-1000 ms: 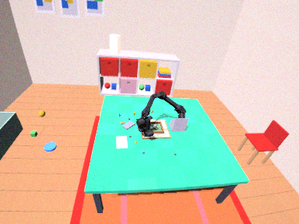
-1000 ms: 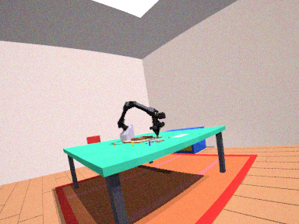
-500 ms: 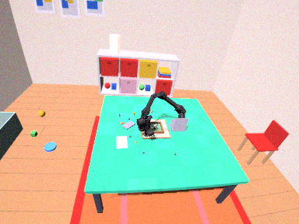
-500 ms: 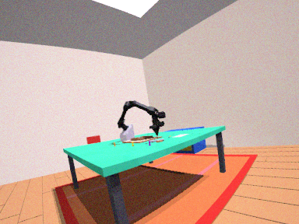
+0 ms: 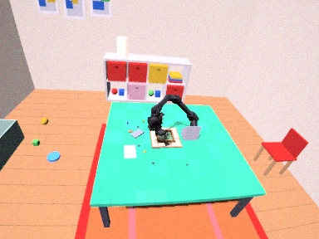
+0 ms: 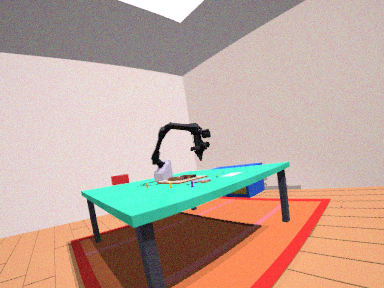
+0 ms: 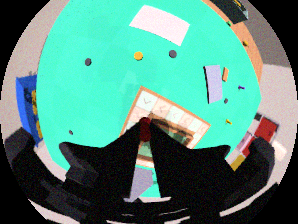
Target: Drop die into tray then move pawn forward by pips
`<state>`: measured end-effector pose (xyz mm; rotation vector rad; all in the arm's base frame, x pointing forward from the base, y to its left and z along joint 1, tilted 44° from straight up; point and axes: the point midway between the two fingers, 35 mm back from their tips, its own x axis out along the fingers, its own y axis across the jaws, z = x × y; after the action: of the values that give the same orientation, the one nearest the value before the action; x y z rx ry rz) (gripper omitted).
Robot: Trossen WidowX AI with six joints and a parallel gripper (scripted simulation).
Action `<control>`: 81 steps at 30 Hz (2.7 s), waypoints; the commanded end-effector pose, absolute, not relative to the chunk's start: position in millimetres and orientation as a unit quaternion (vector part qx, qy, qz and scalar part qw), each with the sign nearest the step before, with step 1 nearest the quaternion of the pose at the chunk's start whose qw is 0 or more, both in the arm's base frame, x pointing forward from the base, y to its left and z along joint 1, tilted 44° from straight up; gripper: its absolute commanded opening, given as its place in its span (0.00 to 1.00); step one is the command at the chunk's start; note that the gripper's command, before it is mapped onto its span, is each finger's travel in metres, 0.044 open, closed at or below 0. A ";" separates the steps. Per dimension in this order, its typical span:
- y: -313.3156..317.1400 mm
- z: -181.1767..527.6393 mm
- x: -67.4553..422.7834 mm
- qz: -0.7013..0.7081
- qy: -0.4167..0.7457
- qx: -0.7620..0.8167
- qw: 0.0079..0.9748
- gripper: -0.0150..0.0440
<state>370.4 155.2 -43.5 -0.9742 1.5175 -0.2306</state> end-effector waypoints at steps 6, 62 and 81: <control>158.5 -40.1 361.3 -0.102 0.660 -0.417 0.616 0.25; 64.0 -116.3 247.6 -0.103 0.662 -0.420 0.613 0.25; 56.9 -126.0 251.1 -0.103 0.661 -0.415 0.617 0.34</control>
<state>250.8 56.0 -126.4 -0.9561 1.5230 -0.2382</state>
